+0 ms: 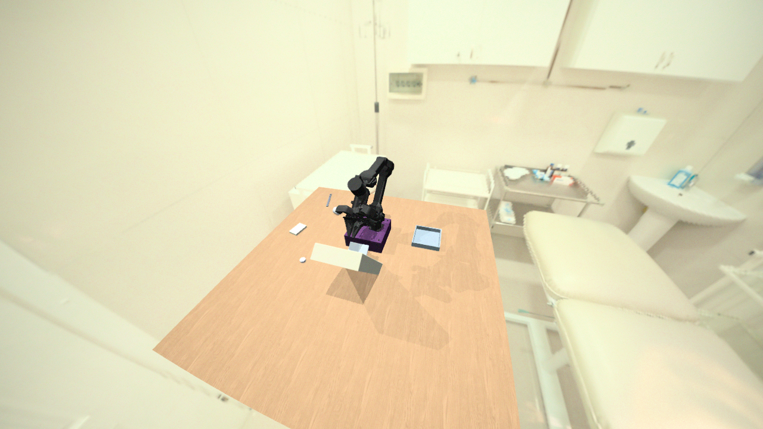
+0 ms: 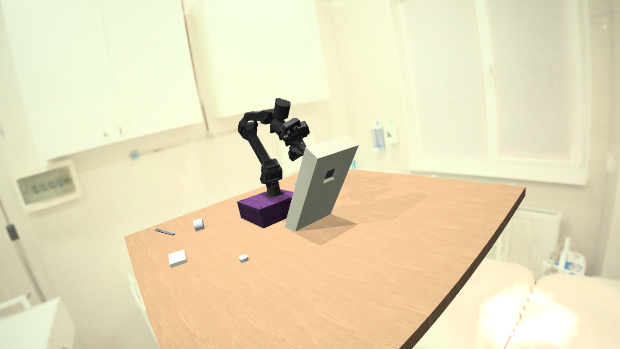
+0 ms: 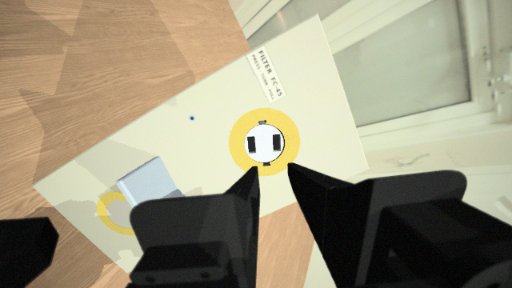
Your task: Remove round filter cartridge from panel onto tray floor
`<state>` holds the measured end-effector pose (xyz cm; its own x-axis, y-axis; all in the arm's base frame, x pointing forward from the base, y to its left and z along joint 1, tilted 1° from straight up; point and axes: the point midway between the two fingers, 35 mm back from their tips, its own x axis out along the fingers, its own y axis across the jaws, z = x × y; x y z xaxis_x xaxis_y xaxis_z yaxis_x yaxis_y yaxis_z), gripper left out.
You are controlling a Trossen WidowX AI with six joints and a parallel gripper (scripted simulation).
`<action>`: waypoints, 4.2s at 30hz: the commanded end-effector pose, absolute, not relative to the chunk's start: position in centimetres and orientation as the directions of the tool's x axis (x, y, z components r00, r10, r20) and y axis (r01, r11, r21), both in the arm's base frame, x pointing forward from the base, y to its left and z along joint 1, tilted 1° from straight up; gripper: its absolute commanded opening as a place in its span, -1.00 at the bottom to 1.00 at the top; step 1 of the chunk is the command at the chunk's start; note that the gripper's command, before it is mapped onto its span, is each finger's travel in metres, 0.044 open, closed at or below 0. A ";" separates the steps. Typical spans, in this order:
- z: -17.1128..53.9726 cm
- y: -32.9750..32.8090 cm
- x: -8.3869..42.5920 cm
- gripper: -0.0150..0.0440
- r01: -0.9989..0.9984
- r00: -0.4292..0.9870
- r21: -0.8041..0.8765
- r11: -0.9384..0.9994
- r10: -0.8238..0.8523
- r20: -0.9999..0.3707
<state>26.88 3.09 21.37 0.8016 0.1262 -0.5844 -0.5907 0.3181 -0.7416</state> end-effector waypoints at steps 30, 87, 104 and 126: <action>19.0 3.9 30.3 -0.12 -0.577 0.811 -0.746 0.333 0.127 -0.571; 18.1 4.0 31.5 -0.12 -0.576 0.812 -0.747 0.333 0.127 -0.570; 17.8 4.1 31.8 -0.12 -0.576 0.812 -0.747 0.333 0.127 -0.570; 17.3 4.2 32.4 -0.12 -0.576 0.812 -0.747 0.333 0.127 -0.570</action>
